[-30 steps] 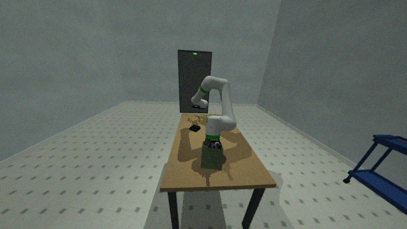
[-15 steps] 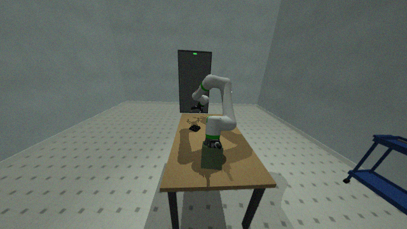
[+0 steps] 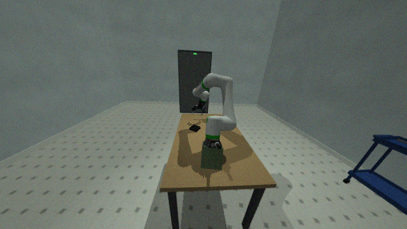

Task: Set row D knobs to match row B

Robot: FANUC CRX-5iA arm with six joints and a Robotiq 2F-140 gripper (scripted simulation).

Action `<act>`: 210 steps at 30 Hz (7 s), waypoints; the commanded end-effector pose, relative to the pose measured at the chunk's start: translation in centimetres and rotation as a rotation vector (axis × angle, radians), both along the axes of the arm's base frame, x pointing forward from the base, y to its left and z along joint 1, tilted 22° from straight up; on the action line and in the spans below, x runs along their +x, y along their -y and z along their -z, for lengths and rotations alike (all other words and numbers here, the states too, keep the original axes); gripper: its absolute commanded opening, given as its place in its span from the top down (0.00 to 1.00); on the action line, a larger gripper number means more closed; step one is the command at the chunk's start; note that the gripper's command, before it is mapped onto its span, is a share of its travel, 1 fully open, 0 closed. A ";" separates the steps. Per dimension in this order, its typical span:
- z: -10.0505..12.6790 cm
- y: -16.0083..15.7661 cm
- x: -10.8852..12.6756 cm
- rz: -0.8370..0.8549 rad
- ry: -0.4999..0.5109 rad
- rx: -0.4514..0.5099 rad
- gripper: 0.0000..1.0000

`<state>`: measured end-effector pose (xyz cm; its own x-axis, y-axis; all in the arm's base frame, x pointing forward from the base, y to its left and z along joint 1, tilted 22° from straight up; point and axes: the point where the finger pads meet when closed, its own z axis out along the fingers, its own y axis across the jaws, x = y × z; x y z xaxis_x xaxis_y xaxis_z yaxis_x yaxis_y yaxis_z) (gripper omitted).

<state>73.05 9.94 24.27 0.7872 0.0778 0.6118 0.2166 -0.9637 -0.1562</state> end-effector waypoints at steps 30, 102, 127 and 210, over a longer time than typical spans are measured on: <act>-0.5 8.3 -22.9 0.035 -0.564 -0.314 0.00; 9.1 -0.5 -24.8 -0.631 -0.156 -0.685 0.00; 9.1 -0.5 -24.8 -0.631 -0.156 -0.685 0.00; 10.1 3.9 -27.6 -0.624 -0.157 -0.688 0.00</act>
<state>45.41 6.02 14.11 0.5512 0.8180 0.1643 0.7497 -0.5720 0.3329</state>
